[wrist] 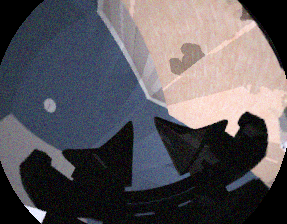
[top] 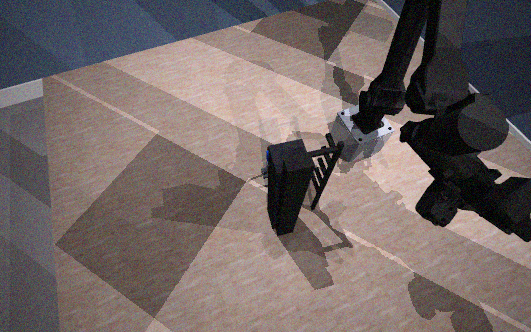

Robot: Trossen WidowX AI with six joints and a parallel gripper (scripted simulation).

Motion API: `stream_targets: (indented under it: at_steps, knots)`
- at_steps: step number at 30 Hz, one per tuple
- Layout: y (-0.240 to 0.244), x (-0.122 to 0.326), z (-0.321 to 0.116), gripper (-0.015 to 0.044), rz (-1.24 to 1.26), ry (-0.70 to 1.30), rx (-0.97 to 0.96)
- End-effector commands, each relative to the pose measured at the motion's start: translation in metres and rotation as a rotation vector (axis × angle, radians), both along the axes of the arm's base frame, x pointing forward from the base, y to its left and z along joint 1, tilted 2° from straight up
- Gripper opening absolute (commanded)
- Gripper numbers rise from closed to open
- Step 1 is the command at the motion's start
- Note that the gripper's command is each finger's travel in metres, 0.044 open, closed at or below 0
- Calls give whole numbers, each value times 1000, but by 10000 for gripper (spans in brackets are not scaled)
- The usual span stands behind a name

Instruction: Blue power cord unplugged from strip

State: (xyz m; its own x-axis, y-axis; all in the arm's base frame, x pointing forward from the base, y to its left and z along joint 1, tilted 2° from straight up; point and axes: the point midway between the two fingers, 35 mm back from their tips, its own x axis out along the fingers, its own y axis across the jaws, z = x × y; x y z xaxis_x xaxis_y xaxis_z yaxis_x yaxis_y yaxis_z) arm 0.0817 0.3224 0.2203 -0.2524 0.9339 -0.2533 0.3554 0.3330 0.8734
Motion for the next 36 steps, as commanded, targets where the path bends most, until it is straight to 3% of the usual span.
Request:
stream_targets:
  at_steps: [1,36]
  knots:
    - [0,19,9,160,-58,-29,-7]
    - [-58,152,64,160,-525,-196,-171]
